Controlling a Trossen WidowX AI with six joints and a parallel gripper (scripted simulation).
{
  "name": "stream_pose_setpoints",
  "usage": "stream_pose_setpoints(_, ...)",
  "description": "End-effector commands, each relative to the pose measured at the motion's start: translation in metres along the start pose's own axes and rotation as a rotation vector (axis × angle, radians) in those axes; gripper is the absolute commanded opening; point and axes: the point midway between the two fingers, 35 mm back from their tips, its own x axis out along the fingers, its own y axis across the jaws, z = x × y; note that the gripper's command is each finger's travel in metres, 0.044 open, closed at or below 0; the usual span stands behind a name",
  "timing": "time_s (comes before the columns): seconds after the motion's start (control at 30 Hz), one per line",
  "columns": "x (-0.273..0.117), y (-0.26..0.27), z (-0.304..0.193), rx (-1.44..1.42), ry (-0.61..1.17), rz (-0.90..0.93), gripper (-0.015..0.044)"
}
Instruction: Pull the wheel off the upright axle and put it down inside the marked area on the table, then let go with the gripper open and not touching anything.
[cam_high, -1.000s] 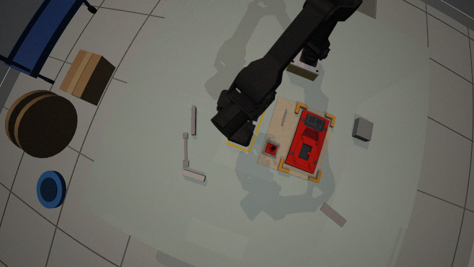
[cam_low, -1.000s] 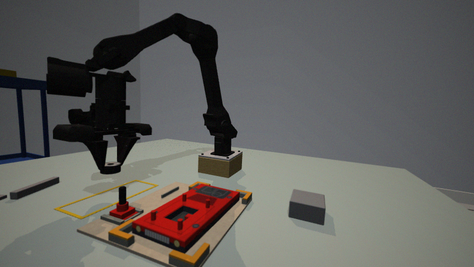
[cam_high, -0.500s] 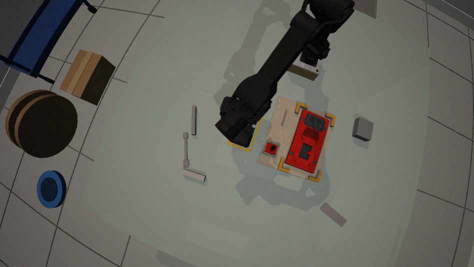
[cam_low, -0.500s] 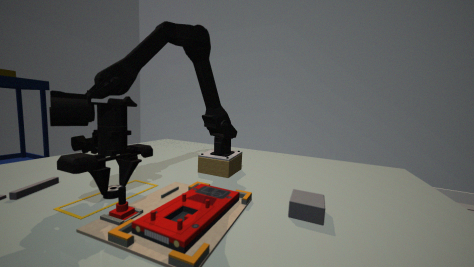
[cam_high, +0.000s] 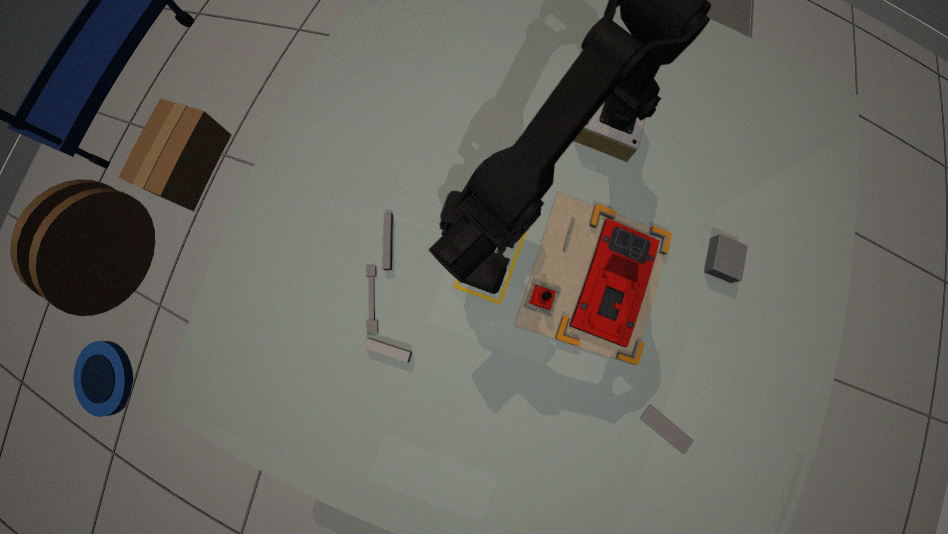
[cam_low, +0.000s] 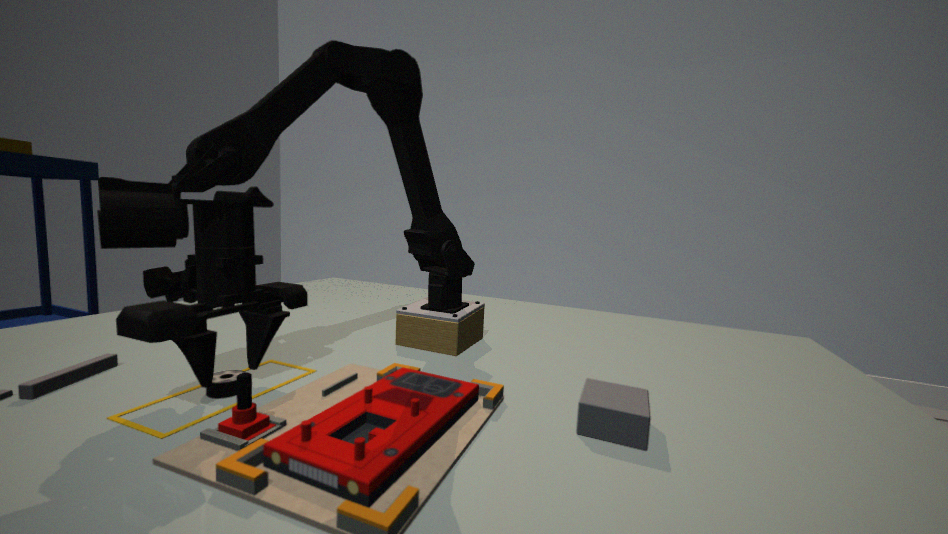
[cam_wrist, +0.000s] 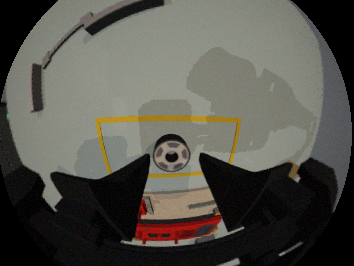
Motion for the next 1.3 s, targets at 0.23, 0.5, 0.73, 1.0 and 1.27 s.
stream_pose_setpoints(0.23,-0.047,0.003,0.002,0.002,-0.01,0.022,0.0326)
stream_pose_setpoints(0.5,-0.091,-0.064,-0.028,-0.003,-0.003,0.012,0.044)
stream_pose_setpoints(0.73,-0.097,-0.079,-0.034,-0.004,-0.002,0.01,0.044)
stream_pose_setpoints(1.0,-0.097,-0.079,-0.034,-0.004,-0.002,0.01,0.044)
stream_pose_setpoints(1.27,-0.097,-0.079,-0.034,-0.004,-0.002,0.01,0.044)
